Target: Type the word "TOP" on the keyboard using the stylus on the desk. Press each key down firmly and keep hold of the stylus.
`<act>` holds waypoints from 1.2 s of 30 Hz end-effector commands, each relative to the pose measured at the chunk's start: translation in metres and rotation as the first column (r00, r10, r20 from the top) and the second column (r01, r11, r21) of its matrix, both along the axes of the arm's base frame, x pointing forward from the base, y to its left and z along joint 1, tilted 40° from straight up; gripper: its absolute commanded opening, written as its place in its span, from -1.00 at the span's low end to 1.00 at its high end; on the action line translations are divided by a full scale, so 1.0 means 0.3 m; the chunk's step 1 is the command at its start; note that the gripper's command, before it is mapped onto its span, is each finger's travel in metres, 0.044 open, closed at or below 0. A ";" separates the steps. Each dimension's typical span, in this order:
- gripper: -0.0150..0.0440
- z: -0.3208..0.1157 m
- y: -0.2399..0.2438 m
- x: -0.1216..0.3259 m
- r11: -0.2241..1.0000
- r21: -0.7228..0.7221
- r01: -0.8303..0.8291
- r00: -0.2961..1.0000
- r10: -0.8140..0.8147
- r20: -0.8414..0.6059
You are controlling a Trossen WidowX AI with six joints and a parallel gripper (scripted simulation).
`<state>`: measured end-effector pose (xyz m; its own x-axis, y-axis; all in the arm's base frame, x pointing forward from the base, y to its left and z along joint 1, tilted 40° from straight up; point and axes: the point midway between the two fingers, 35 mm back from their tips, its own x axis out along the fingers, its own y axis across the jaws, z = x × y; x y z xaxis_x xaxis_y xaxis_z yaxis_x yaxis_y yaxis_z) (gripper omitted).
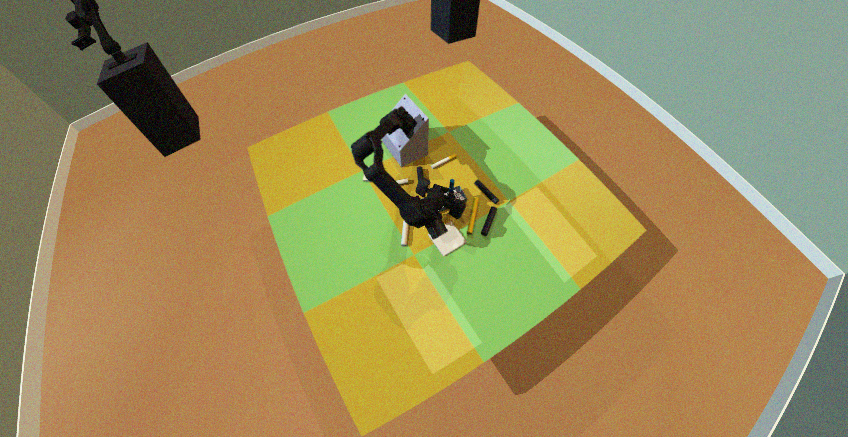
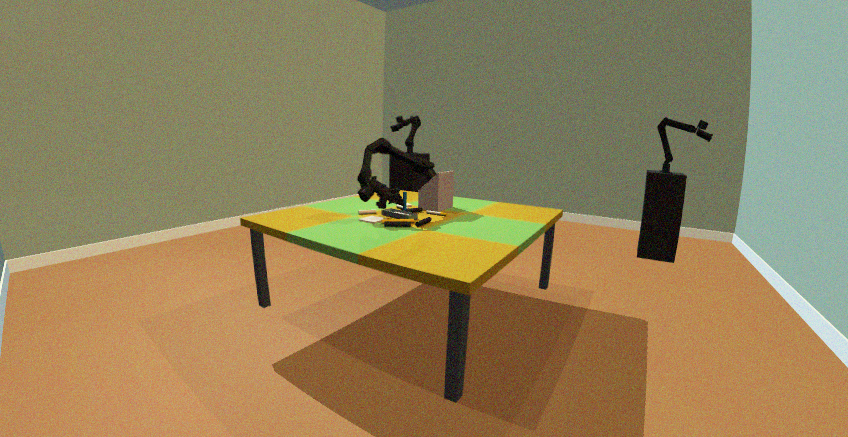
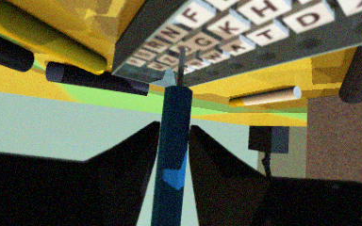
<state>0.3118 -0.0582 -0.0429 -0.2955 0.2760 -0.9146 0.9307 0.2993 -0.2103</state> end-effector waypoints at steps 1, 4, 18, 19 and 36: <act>-0.22 0.000 -0.002 -0.002 1.000 -0.004 -0.004 1.000 0.004 -0.001; -0.22 0.016 0.012 -0.003 1.000 -0.004 -0.004 1.000 0.004 -0.001; -0.27 0.089 0.074 -0.003 1.000 -0.007 -0.016 1.000 0.016 0.009; -0.30 0.089 0.074 -0.003 1.000 -0.007 -0.016 1.000 0.016 0.009; -0.49 0.010 0.179 0.077 1.000 -0.001 -0.004 1.000 0.004 0.001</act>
